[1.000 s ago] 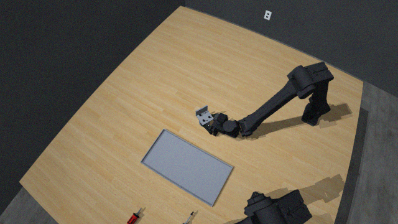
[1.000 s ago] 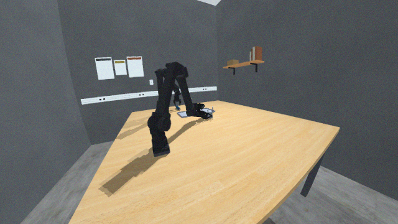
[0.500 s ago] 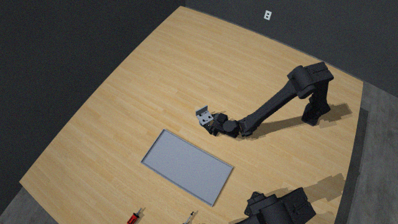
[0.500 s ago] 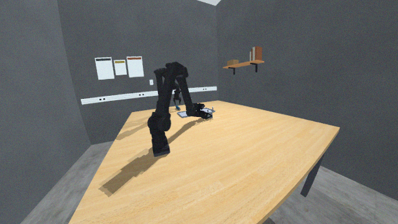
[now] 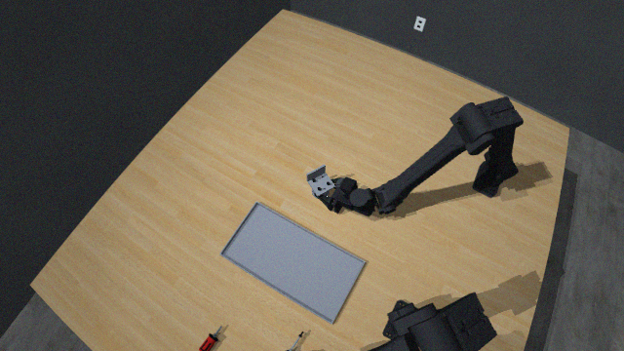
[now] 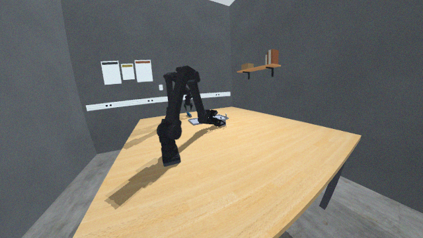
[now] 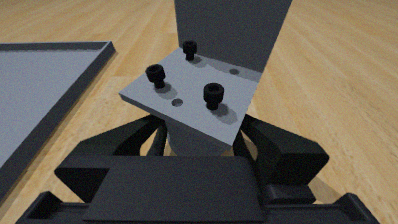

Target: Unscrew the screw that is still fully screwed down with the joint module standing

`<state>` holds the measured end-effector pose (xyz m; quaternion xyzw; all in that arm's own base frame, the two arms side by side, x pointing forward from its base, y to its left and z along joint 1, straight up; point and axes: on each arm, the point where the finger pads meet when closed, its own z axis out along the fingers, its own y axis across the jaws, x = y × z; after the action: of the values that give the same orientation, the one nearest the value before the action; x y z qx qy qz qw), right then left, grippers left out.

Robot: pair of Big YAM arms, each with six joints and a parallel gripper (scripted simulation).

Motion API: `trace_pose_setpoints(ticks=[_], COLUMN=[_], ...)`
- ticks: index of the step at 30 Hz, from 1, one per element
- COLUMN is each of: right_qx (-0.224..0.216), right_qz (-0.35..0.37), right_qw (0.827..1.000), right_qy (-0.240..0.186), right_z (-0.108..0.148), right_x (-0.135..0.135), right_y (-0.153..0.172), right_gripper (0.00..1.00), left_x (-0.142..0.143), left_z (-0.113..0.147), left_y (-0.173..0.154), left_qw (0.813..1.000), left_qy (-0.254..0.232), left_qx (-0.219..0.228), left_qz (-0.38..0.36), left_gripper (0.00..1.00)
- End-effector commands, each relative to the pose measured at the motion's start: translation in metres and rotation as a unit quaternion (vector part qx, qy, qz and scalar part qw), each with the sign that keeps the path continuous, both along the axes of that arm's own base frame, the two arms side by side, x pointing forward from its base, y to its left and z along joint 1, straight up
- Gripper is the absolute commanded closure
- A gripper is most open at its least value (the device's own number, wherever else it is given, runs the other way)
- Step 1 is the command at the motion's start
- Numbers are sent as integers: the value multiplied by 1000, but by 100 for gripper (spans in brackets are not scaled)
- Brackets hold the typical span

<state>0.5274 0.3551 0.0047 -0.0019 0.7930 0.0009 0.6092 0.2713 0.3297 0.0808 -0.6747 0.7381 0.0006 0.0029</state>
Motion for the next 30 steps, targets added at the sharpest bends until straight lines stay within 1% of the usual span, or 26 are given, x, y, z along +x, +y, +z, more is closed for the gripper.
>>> trace_pose_setpoints(ticks=[1, 2, 3, 19, 20, 30], right_qx=[6, 6, 6, 6, 6, 6], right_qz=[1, 1, 1, 0, 0, 0], right_qw=[1000, 1000, 1000, 1000, 1000, 1000], right_qy=[-5, -5, -5, -5, -5, -5], right_z=[0, 0, 0, 0, 0, 0], right_x=[9, 9, 9, 9, 9, 9], right_y=[8, 8, 8, 8, 8, 8], right_gripper=[41, 41, 32, 32, 23, 23], left_x=[7, 7, 7, 7, 7, 7], left_z=[12, 12, 12, 12, 12, 12], left_y=[8, 8, 8, 8, 8, 8], left_qw=[1000, 1000, 1000, 1000, 1000, 1000], left_qy=[-9, -9, -9, -9, -9, -9], left_qx=[11, 11, 11, 11, 11, 11], left_qz=[0, 0, 0, 0, 0, 0], left_gripper=[35, 35, 35, 35, 35, 35])
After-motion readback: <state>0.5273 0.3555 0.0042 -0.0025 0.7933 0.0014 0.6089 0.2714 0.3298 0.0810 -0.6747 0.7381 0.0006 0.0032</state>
